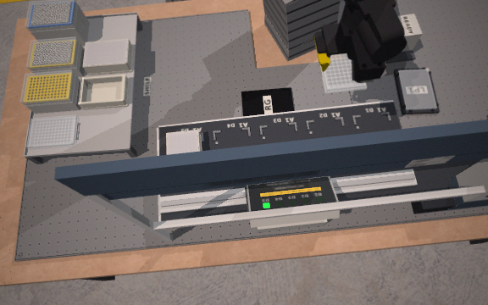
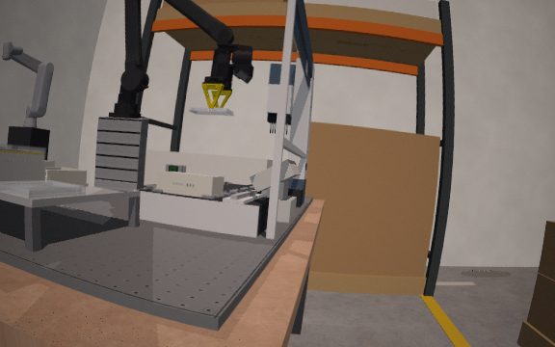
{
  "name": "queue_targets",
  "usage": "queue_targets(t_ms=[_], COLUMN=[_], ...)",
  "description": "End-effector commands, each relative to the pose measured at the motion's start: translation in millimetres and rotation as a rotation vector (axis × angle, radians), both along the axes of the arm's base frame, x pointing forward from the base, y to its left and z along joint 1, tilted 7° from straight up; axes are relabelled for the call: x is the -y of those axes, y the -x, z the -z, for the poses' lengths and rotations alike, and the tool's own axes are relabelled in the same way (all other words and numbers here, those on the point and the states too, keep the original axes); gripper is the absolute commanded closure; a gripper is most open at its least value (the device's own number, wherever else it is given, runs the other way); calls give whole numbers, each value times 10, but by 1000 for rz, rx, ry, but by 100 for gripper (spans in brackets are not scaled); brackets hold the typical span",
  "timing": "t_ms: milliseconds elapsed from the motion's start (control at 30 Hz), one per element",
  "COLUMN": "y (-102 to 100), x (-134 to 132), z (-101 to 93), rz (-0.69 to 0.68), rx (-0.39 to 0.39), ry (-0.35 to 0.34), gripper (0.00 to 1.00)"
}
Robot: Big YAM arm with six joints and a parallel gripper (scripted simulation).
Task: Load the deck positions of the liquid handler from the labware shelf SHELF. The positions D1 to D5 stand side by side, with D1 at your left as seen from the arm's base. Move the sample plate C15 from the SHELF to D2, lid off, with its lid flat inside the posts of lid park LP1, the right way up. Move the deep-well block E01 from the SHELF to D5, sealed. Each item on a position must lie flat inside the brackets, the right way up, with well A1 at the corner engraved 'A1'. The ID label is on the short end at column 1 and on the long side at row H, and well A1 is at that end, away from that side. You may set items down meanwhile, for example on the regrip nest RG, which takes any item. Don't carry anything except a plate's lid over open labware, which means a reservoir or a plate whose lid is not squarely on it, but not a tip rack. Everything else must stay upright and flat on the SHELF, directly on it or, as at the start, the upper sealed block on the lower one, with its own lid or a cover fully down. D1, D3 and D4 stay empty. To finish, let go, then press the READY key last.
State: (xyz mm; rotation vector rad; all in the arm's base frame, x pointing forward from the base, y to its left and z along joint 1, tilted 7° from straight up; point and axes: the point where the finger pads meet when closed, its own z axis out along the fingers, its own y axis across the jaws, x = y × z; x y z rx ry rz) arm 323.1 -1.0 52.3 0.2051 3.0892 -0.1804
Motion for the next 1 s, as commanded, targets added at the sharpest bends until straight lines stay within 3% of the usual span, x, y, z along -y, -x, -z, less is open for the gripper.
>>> queue_targets(t_ms=[0, 967], y=[-296, -884], x=[46, 149], z=[-142, -166], rz=[2, 1], rx=[47, 34], ry=[0, 1], gripper=[100, 100])
